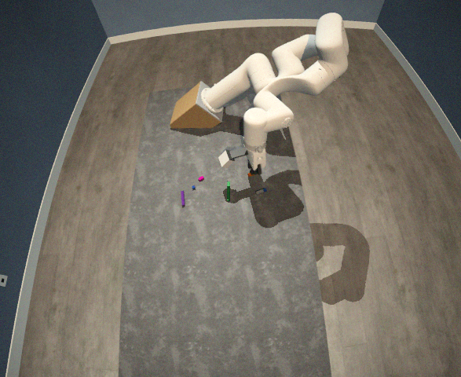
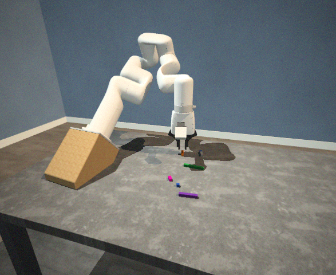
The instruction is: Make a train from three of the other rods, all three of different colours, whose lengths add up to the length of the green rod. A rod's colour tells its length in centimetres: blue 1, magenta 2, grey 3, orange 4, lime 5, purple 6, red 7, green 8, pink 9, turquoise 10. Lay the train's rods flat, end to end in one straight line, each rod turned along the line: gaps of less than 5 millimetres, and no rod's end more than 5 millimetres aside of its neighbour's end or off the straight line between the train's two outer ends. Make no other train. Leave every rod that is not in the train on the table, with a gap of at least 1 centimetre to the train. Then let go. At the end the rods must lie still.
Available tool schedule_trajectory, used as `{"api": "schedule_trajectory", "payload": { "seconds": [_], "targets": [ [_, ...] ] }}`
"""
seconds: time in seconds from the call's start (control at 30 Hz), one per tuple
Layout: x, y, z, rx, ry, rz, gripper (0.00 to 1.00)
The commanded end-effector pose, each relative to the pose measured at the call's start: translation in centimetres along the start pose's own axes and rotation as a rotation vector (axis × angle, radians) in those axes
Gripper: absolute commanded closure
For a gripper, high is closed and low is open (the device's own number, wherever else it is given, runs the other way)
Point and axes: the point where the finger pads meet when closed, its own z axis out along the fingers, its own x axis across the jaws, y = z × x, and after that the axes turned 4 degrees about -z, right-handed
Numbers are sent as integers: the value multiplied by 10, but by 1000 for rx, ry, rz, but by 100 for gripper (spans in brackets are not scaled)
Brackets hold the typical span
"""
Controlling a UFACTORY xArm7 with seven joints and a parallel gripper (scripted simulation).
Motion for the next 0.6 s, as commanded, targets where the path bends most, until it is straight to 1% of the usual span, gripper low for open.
{"api": "schedule_trajectory", "payload": {
  "seconds": [0.0, 0.57],
  "targets": [
    [-1, -1, 4, 1, -3, 1, 76],
    [-1, -1, 12, 1, -3, 1, 76]
  ]
}}
